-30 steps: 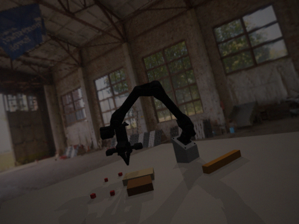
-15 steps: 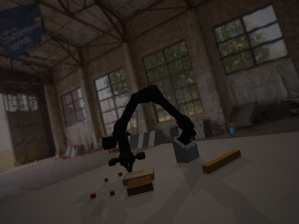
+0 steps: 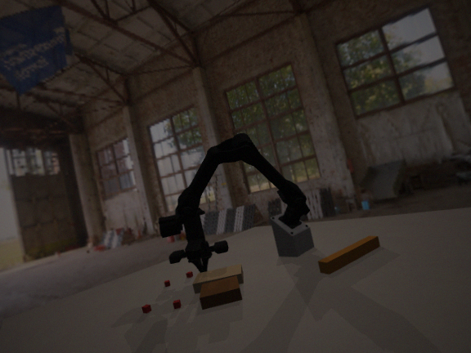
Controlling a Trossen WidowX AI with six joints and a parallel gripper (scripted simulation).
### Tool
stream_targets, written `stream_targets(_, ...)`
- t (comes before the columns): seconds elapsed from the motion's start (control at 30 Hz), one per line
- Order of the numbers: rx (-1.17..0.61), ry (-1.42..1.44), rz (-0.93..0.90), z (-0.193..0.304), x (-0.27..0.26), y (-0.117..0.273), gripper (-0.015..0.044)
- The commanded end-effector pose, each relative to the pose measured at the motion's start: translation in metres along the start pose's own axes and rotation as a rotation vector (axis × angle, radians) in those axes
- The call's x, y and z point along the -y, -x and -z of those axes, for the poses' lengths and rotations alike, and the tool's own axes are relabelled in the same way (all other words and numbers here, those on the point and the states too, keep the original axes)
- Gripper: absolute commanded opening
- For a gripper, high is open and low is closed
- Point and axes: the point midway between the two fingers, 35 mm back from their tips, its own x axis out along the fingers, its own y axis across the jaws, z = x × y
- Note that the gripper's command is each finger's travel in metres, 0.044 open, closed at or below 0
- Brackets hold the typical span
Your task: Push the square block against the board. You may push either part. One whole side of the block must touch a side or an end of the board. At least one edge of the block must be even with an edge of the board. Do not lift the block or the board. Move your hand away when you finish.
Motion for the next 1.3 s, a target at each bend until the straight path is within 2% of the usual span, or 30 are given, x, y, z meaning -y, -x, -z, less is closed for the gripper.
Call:
stream_targets(0.0,0.003,0.0,-0.004,-0.006,0.0,-0.001,0.0)
stream_targets(0.5,0.003,0.0,-0.004,-0.021,0.0,-0.001,0.0)
stream_targets(1.27,0.002,0.0,-0.004,0.015,0.003,-0.001,0.0)
